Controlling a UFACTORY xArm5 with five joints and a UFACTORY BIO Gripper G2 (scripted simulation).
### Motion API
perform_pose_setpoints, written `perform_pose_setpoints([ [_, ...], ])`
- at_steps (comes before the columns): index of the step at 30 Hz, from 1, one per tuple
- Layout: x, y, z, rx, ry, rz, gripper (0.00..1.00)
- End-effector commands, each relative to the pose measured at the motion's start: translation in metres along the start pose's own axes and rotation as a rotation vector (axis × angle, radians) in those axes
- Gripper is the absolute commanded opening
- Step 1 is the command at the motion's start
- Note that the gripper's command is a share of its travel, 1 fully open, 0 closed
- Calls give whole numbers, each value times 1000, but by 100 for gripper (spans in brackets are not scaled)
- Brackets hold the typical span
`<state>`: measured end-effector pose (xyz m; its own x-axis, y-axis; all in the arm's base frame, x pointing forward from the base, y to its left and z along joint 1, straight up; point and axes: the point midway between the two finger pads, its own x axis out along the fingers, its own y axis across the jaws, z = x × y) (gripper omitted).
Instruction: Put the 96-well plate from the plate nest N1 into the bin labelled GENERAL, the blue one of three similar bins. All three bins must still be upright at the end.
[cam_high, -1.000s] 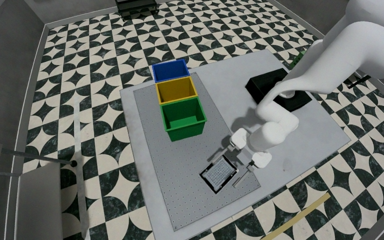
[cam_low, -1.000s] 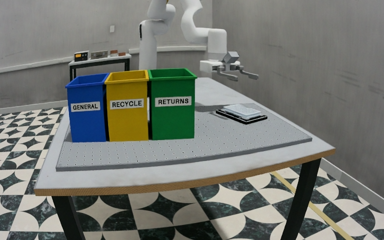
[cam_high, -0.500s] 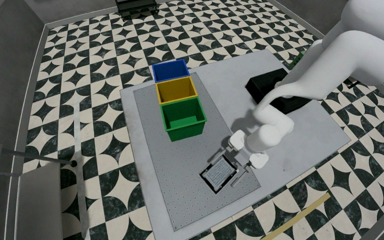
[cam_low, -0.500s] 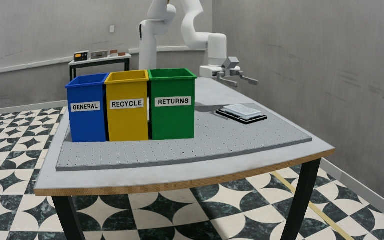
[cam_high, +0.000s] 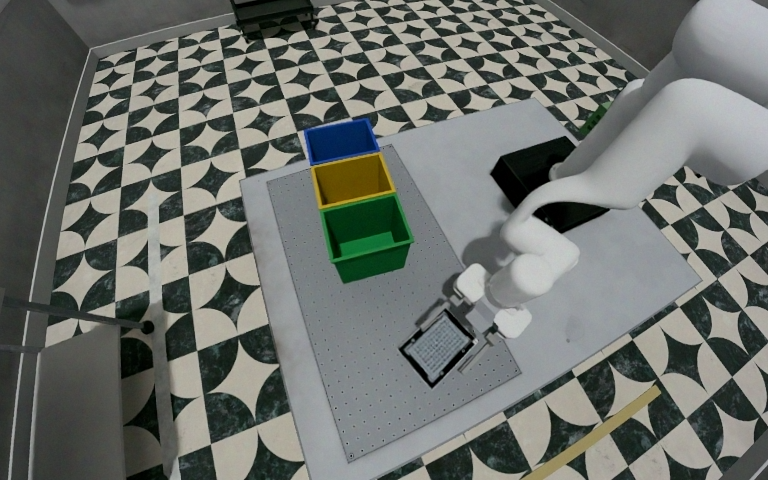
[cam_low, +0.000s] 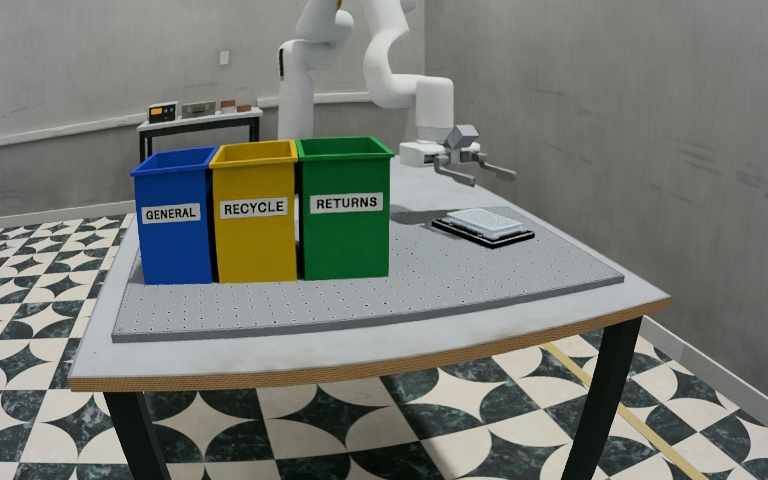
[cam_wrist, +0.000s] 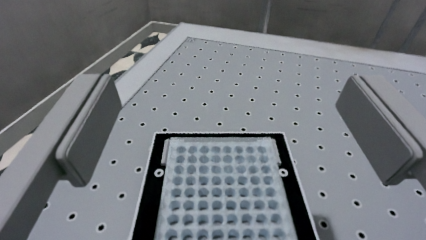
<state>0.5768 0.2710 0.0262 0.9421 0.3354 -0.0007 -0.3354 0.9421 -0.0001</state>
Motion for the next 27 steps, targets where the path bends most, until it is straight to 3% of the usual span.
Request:
perform_pose_setpoints([
  [1, 1, 0, -5, 0, -4, 0, 37],
  [27, 1, 0, -42, 0, -4, 0, 37],
])
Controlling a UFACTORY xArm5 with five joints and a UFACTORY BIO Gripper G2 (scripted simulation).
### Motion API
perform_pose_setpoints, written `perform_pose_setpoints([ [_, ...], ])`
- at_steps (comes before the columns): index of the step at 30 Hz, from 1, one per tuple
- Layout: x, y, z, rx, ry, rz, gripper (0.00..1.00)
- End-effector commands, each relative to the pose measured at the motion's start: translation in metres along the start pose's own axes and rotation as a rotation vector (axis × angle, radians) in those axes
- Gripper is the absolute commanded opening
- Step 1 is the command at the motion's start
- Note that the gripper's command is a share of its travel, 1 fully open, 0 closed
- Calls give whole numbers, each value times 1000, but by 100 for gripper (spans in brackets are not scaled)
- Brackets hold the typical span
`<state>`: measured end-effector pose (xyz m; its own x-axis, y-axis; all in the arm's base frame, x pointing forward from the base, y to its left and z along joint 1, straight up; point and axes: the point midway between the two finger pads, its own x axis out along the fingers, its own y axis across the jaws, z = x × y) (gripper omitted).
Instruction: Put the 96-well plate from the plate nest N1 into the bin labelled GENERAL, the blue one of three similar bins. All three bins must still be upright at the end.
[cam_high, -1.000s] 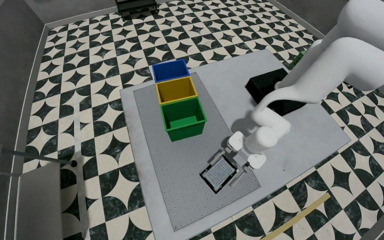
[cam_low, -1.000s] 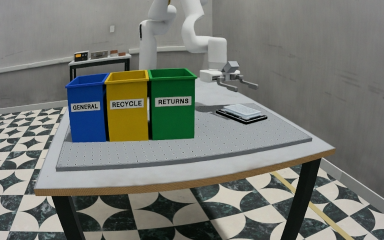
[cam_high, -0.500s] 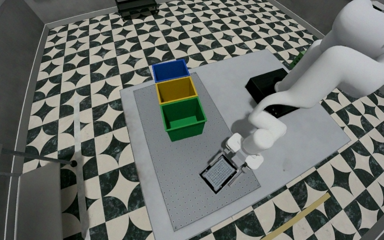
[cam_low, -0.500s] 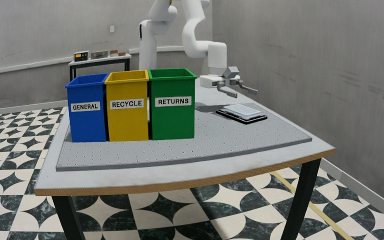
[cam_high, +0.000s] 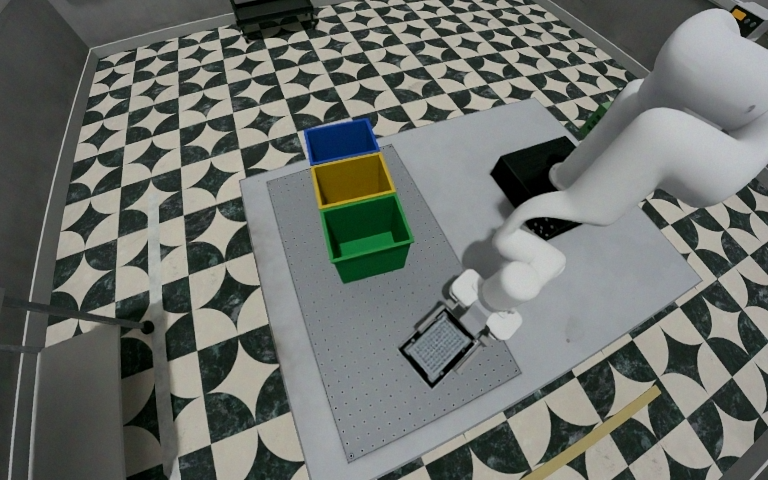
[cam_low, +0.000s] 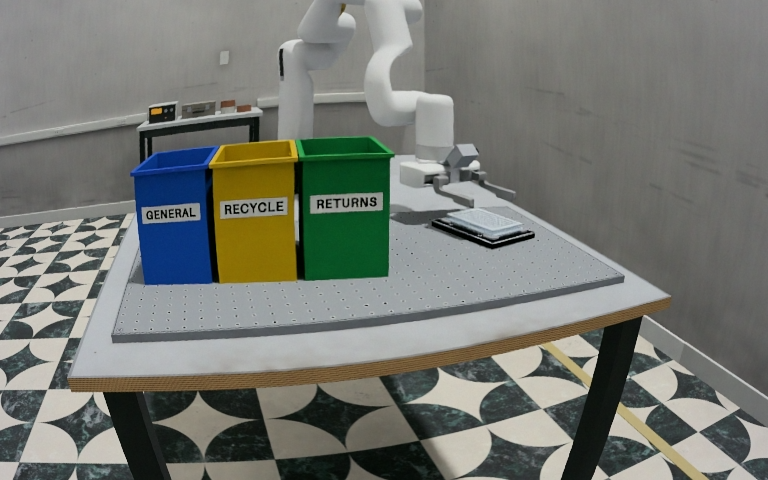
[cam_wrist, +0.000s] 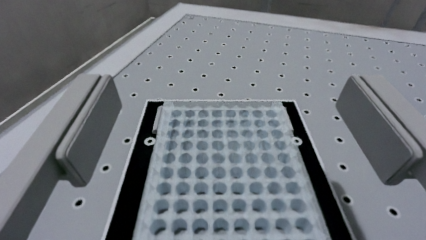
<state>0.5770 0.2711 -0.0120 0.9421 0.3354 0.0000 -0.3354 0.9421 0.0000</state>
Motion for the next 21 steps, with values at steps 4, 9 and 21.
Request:
perform_pose_setpoints([
  [4, 1, 0, -10, 0, -3, 0, 37],
  [9, 1, 0, -14, 0, -3, 0, 37],
  [21, 1, 0, -14, 0, -3, 0, 37],
])
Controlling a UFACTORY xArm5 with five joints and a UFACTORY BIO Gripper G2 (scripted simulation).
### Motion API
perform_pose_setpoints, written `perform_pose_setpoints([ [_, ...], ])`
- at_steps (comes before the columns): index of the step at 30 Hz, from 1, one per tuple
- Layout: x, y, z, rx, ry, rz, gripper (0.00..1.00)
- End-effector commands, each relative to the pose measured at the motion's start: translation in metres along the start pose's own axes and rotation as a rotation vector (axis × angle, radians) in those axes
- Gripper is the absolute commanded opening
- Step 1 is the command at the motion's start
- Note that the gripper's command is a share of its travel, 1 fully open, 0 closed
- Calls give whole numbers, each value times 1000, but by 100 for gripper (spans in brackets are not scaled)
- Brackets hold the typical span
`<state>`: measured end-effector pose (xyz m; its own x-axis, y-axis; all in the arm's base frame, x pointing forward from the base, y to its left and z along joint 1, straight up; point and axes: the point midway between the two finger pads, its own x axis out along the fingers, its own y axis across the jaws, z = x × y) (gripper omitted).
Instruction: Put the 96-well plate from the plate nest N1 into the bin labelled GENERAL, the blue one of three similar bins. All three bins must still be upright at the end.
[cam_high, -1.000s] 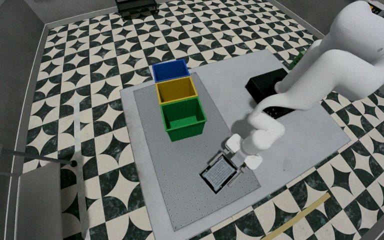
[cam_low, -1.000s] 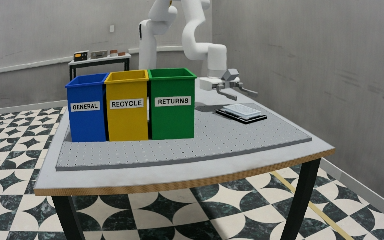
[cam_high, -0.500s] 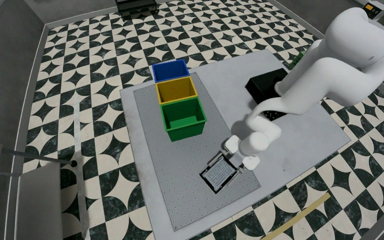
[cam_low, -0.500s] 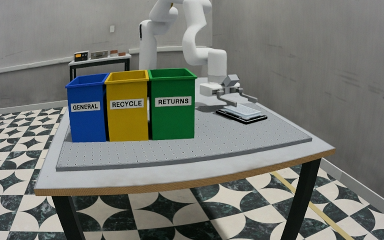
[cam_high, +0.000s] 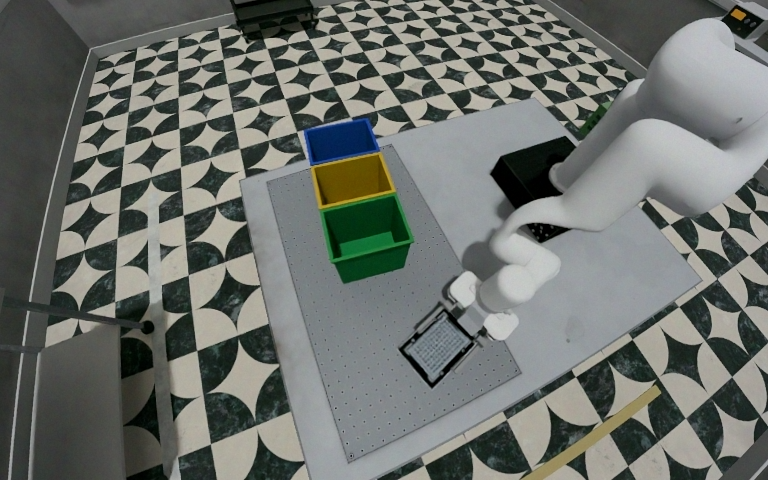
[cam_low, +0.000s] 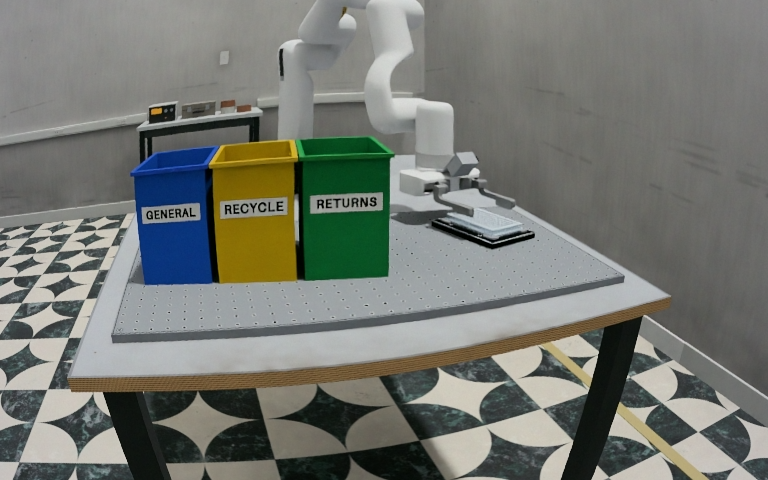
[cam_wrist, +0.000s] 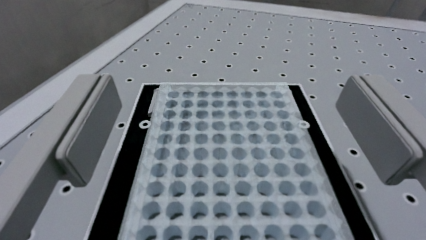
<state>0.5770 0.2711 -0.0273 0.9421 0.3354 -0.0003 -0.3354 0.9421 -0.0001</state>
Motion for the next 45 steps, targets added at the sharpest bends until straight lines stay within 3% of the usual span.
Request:
perform_pose_setpoints([
  [1, 1, 0, 0, 0, -3, 0, 37],
  [45, 1, 0, -19, 0, -3, 0, 37],
])
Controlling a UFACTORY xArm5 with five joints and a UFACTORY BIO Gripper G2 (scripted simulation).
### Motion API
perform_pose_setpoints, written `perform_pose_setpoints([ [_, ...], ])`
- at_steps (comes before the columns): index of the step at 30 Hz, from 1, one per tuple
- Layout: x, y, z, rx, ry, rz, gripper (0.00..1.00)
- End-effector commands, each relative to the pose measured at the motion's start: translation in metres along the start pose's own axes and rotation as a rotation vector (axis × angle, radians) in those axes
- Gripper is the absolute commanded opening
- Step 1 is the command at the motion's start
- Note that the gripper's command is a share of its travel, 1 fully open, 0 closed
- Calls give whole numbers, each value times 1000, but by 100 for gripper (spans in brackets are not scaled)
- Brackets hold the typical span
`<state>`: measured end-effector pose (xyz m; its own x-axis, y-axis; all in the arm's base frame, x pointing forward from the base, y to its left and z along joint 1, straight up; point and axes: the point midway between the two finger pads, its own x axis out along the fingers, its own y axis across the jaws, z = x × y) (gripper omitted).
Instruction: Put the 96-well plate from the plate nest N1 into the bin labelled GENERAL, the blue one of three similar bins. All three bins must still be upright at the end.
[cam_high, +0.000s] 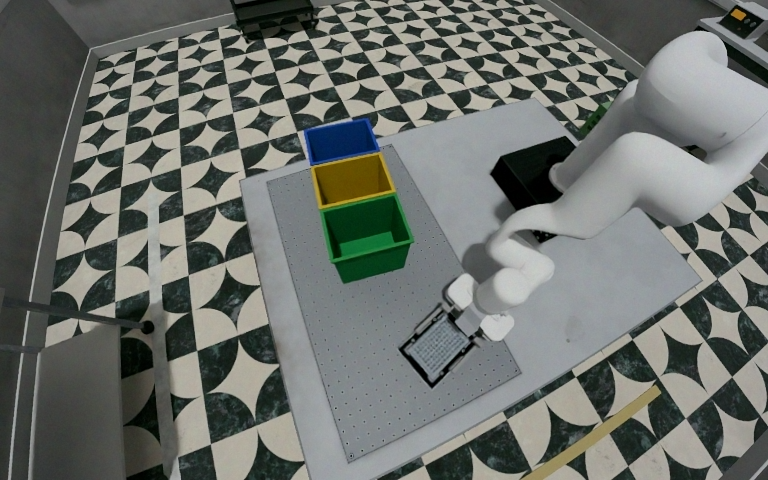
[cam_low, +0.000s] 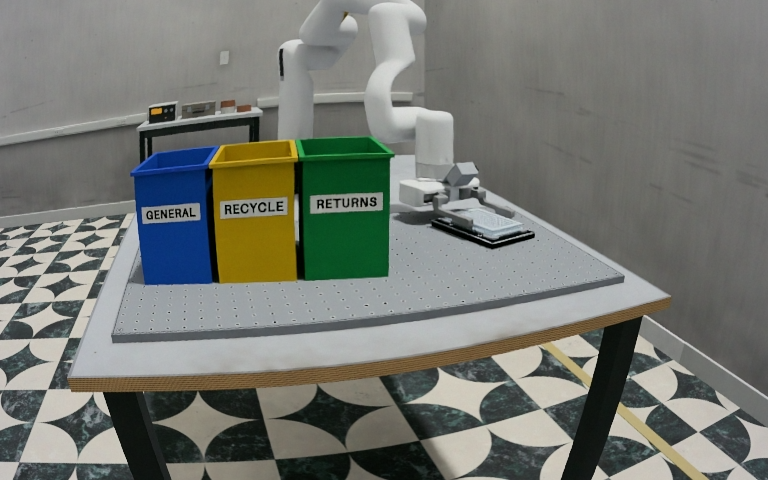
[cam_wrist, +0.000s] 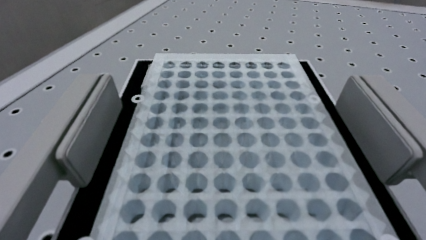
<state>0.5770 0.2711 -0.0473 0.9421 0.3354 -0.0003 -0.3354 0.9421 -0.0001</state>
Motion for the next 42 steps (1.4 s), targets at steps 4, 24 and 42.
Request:
perform_pose_setpoints([
  [4, 1, 0, 2, 0, -3, 0, 37],
  [24, 1, 0, 2, 0, -3, 0, 0],
  [42, 1, 0, 2, 0, -3, 0, 0],
])
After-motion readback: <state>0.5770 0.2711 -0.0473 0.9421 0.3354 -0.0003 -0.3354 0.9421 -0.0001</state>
